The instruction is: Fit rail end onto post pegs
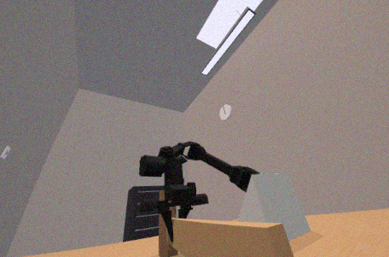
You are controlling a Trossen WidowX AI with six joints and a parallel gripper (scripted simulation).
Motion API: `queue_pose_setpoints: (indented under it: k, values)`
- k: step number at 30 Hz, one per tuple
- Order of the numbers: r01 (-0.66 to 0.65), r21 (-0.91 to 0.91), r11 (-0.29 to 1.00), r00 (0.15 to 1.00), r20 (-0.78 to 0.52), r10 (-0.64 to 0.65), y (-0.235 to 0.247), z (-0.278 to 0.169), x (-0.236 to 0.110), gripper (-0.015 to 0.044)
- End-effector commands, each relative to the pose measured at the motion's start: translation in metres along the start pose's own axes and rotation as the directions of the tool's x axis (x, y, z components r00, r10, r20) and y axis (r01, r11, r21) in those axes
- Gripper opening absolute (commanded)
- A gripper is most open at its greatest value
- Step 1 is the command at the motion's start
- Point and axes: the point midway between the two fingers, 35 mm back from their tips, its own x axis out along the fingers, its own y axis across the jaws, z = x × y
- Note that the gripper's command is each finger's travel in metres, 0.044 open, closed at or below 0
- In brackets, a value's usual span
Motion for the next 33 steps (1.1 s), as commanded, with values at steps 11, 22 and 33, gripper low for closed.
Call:
queue_pose_setpoints:
  k: [11,22,33]
  values:
    - [0.009,0.001,1.000,1.000,0.002,-0.009,-0.0013,-0.0056,-0.0028,0.0000]
    - [0.000,0.000,1.000,1.000,0.000,0.000,0.0000,-0.0046,0.0000,0.0184]
    - [0.000,0.000,1.000,1.000,0.000,0.000,0.0000,-0.0046,0.0000,0.0440]
